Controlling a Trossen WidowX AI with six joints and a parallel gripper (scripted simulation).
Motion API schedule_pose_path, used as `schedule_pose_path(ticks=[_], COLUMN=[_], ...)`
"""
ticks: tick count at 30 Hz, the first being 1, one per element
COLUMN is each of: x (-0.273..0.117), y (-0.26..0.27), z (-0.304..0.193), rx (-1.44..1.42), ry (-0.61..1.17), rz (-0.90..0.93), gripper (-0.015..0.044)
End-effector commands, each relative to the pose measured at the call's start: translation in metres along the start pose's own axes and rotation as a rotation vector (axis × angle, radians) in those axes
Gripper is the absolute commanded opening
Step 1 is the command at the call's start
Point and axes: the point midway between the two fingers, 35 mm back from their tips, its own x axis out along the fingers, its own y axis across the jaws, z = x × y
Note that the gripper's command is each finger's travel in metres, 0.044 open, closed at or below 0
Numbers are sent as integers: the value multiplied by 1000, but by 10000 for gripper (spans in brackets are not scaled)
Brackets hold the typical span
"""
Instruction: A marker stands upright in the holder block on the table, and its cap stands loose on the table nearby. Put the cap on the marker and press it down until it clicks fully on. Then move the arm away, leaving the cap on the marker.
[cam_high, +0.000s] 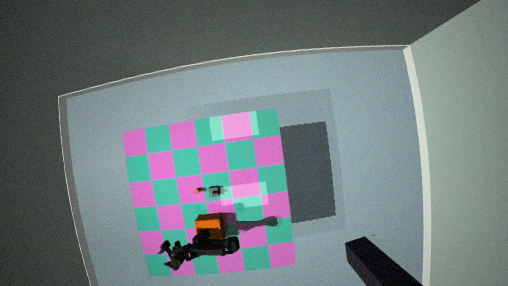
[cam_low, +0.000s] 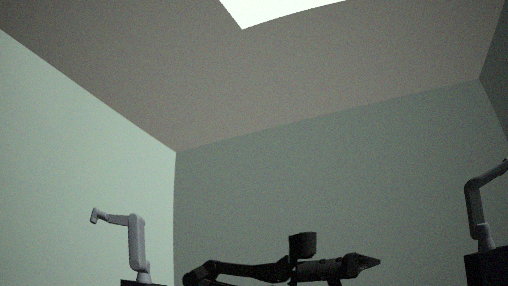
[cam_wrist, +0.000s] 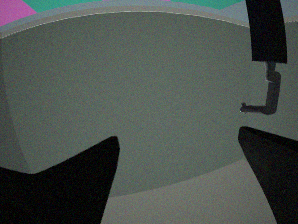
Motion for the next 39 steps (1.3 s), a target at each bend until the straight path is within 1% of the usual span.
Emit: schedule_pose_path(ticks=[1,2,5,6,11,16,27,39], x=[0,1,2,2,-3,-17,-40,-75], y=[1,6,30,39,84,129,172,215], z=[0,1,4,5,13,24,36,53], rx=[-15,-59,-307,-393,-797,-1154,-1451,-1697], ry=[-6,-23,-135,-180,-437,-721,-989,-1198], rz=[6,24,107,129,175,100,-106,-475], gripper=[374,348,269,259,259,259,259,259])
